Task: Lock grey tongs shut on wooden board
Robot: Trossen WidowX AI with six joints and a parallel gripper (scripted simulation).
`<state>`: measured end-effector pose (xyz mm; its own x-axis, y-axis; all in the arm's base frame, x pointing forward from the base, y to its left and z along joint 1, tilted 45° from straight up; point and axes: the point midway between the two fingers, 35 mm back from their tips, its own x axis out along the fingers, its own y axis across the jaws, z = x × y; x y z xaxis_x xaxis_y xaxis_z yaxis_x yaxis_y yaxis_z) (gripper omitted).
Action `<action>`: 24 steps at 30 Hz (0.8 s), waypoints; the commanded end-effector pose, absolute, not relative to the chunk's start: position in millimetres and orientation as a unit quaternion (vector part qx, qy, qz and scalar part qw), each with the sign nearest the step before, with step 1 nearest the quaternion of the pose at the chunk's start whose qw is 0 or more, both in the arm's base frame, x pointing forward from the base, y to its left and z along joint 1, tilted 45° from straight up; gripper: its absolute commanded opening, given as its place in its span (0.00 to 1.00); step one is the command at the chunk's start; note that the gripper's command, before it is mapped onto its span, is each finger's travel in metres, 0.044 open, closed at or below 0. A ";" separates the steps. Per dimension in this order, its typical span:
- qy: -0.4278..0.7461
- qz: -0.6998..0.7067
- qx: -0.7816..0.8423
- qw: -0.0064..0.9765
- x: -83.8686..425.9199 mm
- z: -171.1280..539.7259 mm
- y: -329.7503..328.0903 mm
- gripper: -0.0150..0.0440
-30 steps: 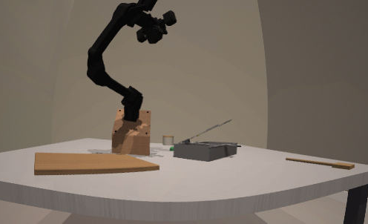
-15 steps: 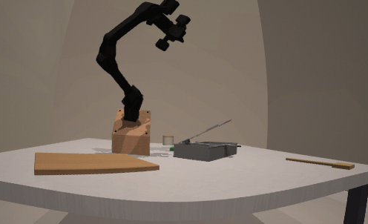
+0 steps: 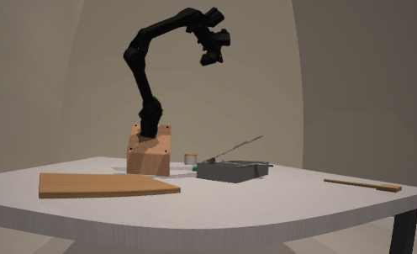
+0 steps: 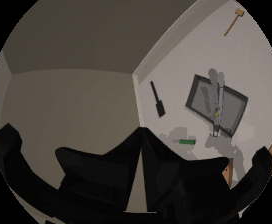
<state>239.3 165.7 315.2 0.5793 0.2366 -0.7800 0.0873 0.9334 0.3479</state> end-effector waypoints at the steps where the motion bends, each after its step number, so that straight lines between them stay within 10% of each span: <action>1: 0.474 0.084 -0.122 0.868 290.4 266.8 155.6 0.00; 24: 0.497 0.249 -0.623 0.550 363.5 174.1 112.3 0.00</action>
